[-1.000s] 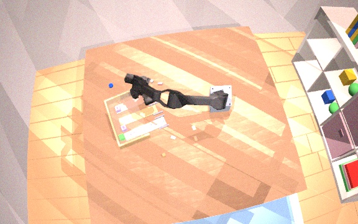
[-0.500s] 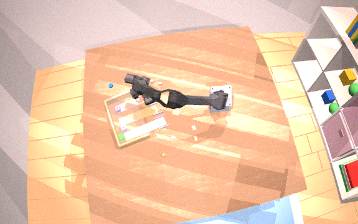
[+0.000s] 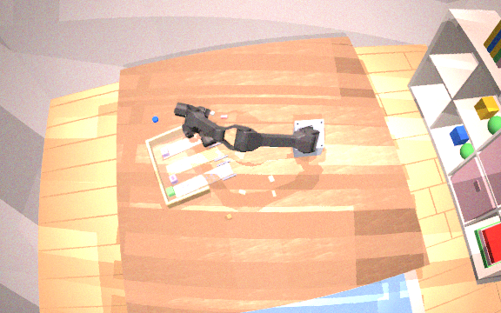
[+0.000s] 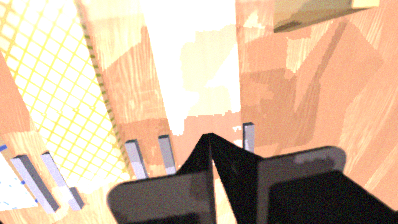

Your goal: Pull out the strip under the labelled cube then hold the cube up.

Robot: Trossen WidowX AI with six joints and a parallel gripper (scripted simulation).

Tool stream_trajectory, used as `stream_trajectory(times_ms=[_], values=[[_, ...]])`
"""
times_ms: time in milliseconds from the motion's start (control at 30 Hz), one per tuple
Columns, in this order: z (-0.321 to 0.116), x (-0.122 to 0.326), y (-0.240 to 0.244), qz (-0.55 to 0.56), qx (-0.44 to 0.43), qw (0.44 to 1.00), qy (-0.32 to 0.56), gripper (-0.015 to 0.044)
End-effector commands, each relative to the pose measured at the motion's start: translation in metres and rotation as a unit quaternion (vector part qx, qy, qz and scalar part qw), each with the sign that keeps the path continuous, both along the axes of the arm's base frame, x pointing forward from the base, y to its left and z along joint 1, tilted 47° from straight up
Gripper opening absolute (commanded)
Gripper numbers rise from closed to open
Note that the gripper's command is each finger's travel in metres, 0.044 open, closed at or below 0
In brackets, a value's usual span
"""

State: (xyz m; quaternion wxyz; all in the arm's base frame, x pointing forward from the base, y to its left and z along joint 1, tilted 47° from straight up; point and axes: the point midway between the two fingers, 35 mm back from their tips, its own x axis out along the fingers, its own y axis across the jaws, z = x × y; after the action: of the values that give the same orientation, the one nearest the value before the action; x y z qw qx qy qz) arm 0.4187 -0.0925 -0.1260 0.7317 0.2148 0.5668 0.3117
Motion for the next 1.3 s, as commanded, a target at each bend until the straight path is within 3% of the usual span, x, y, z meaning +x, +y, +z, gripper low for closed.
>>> stream_trajectory(times_ms=[0, 1267], values=[[-0.001, 0.001, 0.002, -0.001, 0.002, 1.0, -0.001, 0.0], [-0.009, -0.016, 0.002, -0.001, 0.002, 1.0, 0.0, 0.0]])
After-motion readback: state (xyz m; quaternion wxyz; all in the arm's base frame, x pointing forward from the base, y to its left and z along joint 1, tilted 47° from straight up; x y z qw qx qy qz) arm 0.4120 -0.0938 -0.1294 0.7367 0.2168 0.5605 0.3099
